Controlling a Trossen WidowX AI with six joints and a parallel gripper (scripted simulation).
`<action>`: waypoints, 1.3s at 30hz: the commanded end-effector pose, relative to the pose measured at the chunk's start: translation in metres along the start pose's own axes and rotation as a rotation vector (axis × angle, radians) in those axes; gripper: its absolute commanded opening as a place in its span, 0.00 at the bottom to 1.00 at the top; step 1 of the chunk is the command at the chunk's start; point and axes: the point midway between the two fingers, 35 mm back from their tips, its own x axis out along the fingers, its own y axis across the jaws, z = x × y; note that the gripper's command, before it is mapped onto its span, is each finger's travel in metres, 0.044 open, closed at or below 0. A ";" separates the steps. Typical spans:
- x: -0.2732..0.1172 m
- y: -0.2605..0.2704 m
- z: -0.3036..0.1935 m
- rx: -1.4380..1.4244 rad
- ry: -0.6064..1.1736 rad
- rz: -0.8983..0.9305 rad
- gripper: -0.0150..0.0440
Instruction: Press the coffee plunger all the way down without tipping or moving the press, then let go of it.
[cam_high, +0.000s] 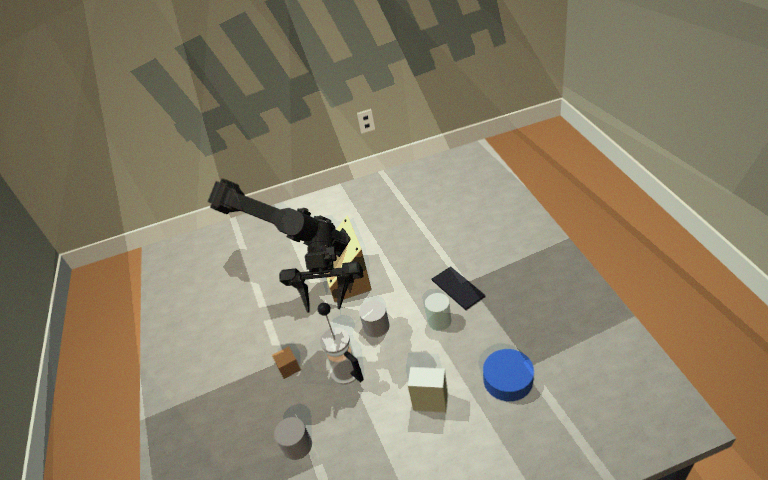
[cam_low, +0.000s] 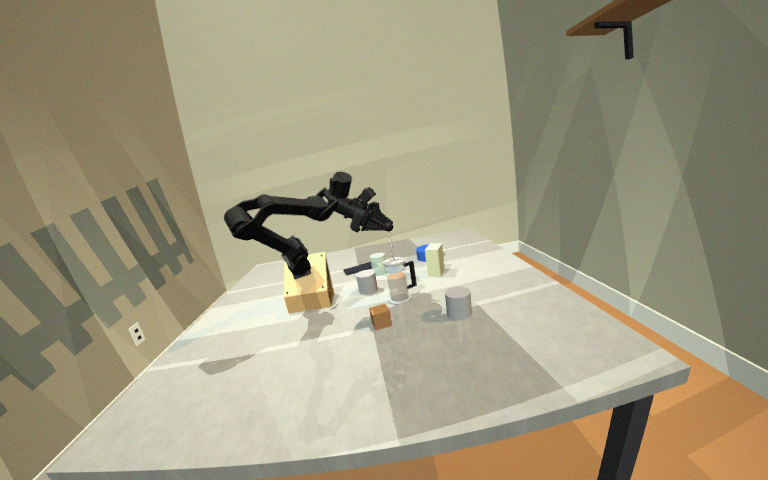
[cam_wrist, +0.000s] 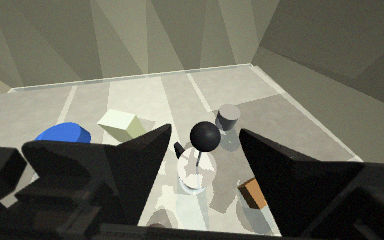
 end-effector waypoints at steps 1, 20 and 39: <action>0.001 0.000 0.000 -0.005 -0.002 0.002 0.64; 0.003 0.001 -0.003 -0.005 -0.001 0.003 0.46; 0.024 0.006 -0.027 -0.003 0.004 0.006 0.46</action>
